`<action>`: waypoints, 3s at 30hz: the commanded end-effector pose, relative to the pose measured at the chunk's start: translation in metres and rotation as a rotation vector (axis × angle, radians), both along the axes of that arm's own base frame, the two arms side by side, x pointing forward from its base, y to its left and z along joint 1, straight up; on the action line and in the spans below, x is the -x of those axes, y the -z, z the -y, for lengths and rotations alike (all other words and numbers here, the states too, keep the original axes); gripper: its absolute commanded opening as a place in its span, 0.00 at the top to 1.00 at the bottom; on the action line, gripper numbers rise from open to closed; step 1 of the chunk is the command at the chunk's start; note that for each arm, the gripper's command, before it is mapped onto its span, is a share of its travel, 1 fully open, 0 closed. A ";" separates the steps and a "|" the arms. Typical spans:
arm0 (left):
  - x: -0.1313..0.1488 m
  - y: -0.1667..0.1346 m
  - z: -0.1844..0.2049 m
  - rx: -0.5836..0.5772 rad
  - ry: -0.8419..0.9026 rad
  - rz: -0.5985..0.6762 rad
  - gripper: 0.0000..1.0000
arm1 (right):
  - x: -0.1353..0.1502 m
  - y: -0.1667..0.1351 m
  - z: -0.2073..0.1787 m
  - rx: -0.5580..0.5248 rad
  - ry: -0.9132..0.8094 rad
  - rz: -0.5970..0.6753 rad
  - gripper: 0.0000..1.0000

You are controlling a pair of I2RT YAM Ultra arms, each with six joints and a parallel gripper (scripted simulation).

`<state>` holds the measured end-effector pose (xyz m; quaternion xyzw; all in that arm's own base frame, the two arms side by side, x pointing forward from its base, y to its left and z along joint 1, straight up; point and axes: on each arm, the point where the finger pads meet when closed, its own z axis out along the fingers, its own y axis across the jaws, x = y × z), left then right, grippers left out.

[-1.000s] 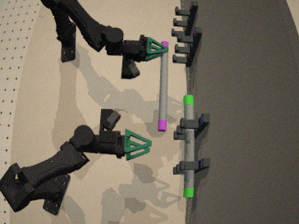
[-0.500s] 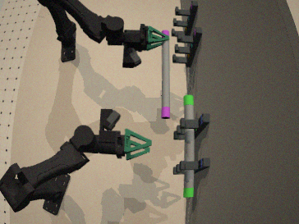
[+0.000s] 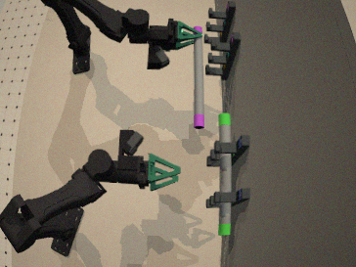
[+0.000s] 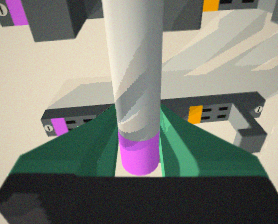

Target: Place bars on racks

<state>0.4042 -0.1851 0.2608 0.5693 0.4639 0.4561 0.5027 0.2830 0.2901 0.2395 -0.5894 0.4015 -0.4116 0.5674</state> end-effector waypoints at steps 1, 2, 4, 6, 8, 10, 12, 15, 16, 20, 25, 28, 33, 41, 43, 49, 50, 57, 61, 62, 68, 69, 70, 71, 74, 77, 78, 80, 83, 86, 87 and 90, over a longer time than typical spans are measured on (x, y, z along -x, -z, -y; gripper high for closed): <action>-0.002 -0.044 -0.005 0.087 0.015 0.079 1.00 | -0.001 -0.008 0.005 -0.034 0.002 0.008 0.00; -0.003 -0.045 -0.007 0.087 0.015 0.079 1.00 | -0.001 -0.008 0.005 -0.034 0.002 0.008 0.00; -0.003 -0.045 -0.007 0.087 0.015 0.079 1.00 | -0.001 -0.008 0.005 -0.034 0.002 0.008 0.00; -0.003 -0.048 -0.012 0.087 0.013 0.081 1.00 | -0.001 -0.008 0.005 -0.034 0.002 0.008 0.00; -0.004 -0.051 -0.017 0.087 0.013 0.081 1.00 | -0.001 -0.008 0.005 -0.034 0.002 0.008 0.00; -0.005 -0.053 -0.021 0.087 0.013 0.081 1.00 | -0.001 -0.008 0.005 -0.034 0.002 0.008 0.00; -0.006 -0.056 -0.026 0.087 0.013 0.081 1.00 | -0.001 -0.008 0.005 -0.034 0.002 0.008 0.00; -0.007 -0.060 -0.032 0.087 0.013 0.081 1.00 | -0.001 -0.008 0.005 -0.034 0.002 0.008 0.00; -0.007 -0.061 -0.035 0.087 0.013 0.081 1.00 | -0.001 -0.008 0.005 -0.034 0.002 0.008 0.00; -0.008 -0.064 -0.041 0.087 0.013 0.081 1.00 | -0.001 -0.008 0.005 -0.034 0.002 0.008 0.00; -0.010 -0.070 -0.051 0.087 0.011 0.083 1.00 | -0.001 -0.008 0.005 -0.034 0.002 0.008 0.00; -0.011 -0.074 -0.057 0.087 0.011 0.083 1.00 | -0.001 -0.008 0.005 -0.034 0.002 0.008 0.00; -0.013 -0.081 -0.068 0.087 0.011 0.083 1.00 | -0.001 -0.008 0.005 -0.034 0.002 0.008 0.00; -0.015 -0.090 -0.082 0.086 0.010 0.085 1.00 | -0.001 -0.008 0.005 -0.034 0.002 0.008 0.00; -0.016 -0.092 -0.087 0.086 0.010 0.085 1.00 | -0.001 -0.008 0.005 -0.034 0.002 0.008 0.00; -0.018 -0.100 -0.100 0.086 0.010 0.085 1.00 | -0.001 -0.008 0.005 -0.034 0.002 0.008 0.00; -0.018 -0.102 -0.102 0.086 0.010 0.085 1.00 | -0.001 -0.008 0.005 -0.034 0.002 0.008 0.00; -0.020 -0.109 -0.114 0.084 0.008 0.087 1.00 | -0.001 -0.008 0.005 -0.034 0.002 0.008 0.00; -0.021 -0.114 -0.123 0.084 0.008 0.087 1.00 | -0.001 -0.008 0.005 -0.034 0.002 0.008 0.00; -0.022 -0.116 -0.125 0.084 0.008 0.087 1.00 | -0.001 -0.008 0.005 -0.034 0.002 0.008 0.00; -0.024 -0.124 -0.138 0.084 0.008 0.087 1.00 | -0.001 -0.008 0.005 -0.034 0.002 0.008 0.00; -0.024 -0.125 -0.141 0.084 0.008 0.087 1.00 | -0.001 -0.008 0.005 -0.034 0.002 0.008 0.00; -0.025 -0.126 -0.143 0.084 0.008 0.087 1.00 | -0.001 -0.008 0.005 -0.034 0.002 0.008 0.00; -0.025 -0.126 -0.143 0.084 0.008 0.087 1.00 | -0.001 -0.008 0.005 -0.034 0.002 0.008 0.00; -0.023 -0.127 -0.144 0.082 0.007 0.090 1.00 | -0.001 -0.008 0.005 -0.034 0.002 0.008 0.00; -0.021 -0.126 -0.144 0.082 0.007 0.090 1.00 | -0.001 -0.008 0.005 -0.034 0.002 0.008 0.00; -0.020 -0.126 -0.144 0.082 0.007 0.090 1.00 | -0.001 -0.008 0.005 -0.034 0.002 0.008 0.00; -0.019 -0.125 -0.144 0.082 0.007 0.090 1.00 | -0.001 -0.008 0.005 -0.034 0.002 0.008 0.00; -0.017 -0.125 -0.144 0.082 0.007 0.090 1.00 | -0.001 -0.008 0.005 -0.034 0.002 0.008 0.00; -0.015 -0.124 -0.144 0.082 0.007 0.090 1.00 | -0.001 -0.008 0.005 -0.034 0.002 0.008 0.00; -0.015 -0.124 -0.144 0.082 0.007 0.090 1.00 | -0.001 -0.008 0.005 -0.034 0.002 0.008 0.00; -0.014 -0.124 -0.144 0.082 0.008 0.093 1.00 | -0.001 -0.008 0.005 -0.034 0.002 0.008 0.00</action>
